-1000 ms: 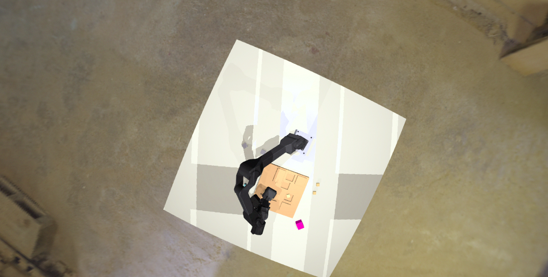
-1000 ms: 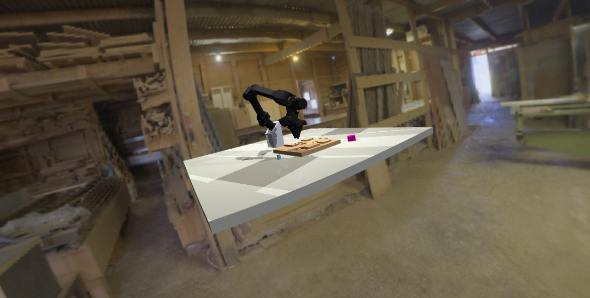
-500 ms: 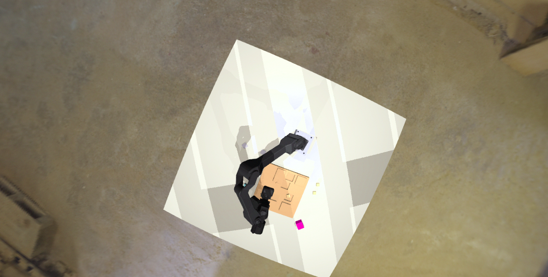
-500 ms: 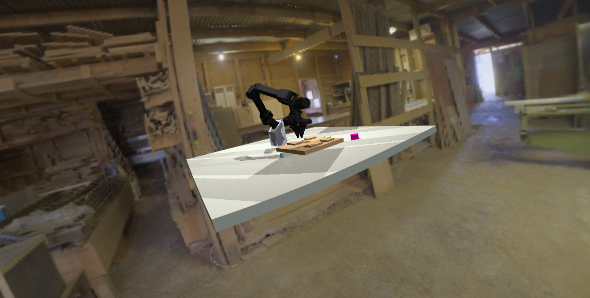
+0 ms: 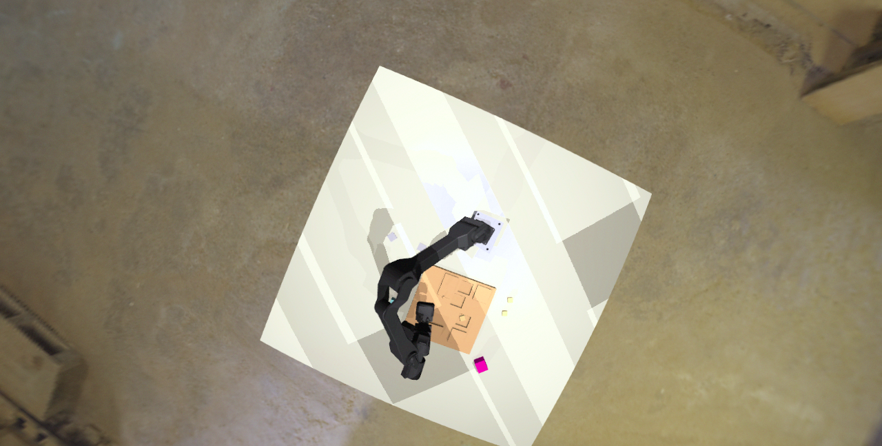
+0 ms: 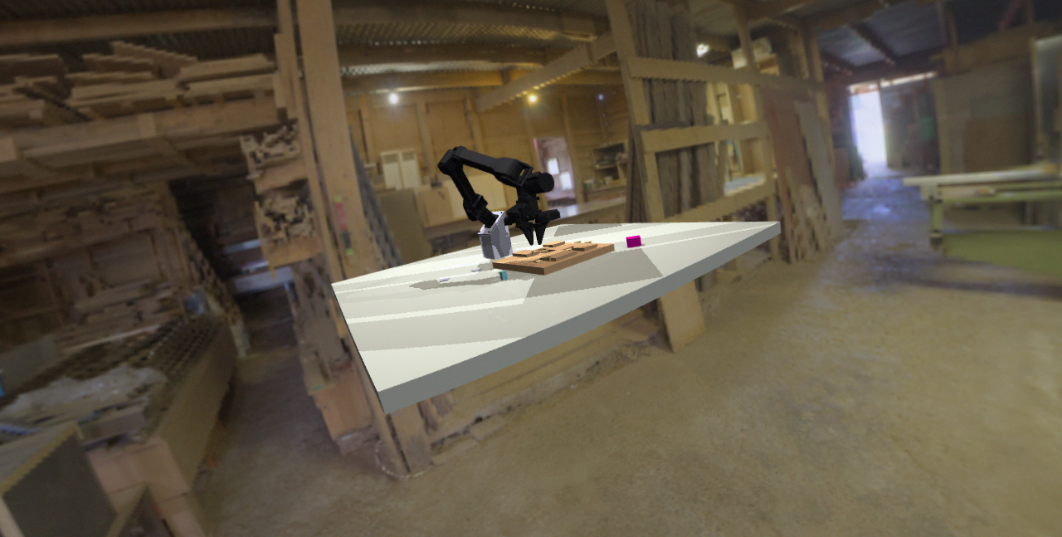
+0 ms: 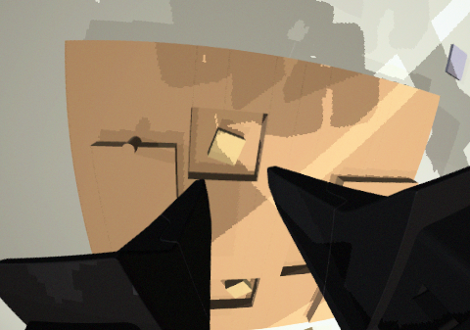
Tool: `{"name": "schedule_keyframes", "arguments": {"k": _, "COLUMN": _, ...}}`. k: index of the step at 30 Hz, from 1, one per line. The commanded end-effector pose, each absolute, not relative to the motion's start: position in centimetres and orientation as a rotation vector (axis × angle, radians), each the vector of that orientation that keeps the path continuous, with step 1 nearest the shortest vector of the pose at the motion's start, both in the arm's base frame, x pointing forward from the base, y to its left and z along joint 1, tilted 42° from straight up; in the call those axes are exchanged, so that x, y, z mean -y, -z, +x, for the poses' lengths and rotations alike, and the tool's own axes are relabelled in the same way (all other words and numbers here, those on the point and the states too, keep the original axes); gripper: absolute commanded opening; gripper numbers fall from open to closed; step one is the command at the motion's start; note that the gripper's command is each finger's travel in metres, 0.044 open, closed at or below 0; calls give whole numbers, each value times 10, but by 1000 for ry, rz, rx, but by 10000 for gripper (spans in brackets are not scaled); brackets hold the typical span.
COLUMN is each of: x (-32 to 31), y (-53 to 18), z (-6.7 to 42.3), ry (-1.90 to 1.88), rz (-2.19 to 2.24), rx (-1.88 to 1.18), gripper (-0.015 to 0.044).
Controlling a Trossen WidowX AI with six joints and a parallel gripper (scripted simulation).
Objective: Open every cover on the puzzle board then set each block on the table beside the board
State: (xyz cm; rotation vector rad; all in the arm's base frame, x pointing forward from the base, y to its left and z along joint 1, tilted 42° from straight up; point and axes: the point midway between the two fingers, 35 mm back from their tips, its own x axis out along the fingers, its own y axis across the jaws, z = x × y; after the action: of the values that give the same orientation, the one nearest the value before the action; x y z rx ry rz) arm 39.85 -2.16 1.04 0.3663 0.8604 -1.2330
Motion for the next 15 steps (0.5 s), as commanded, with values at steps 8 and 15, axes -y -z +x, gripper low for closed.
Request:
{"name": "schedule_keyframes", "arguments": {"k": 8, "x": 22, "y": -8, "z": 399, "ry": 1154, "rz": 238, "rx": -955, "gripper": 144}}
{"name": "schedule_keyframes", "arguments": {"k": 15, "x": 24, "y": -7, "z": 399, "ry": 1103, "rz": 158, "rx": -1008, "gripper": 144}}
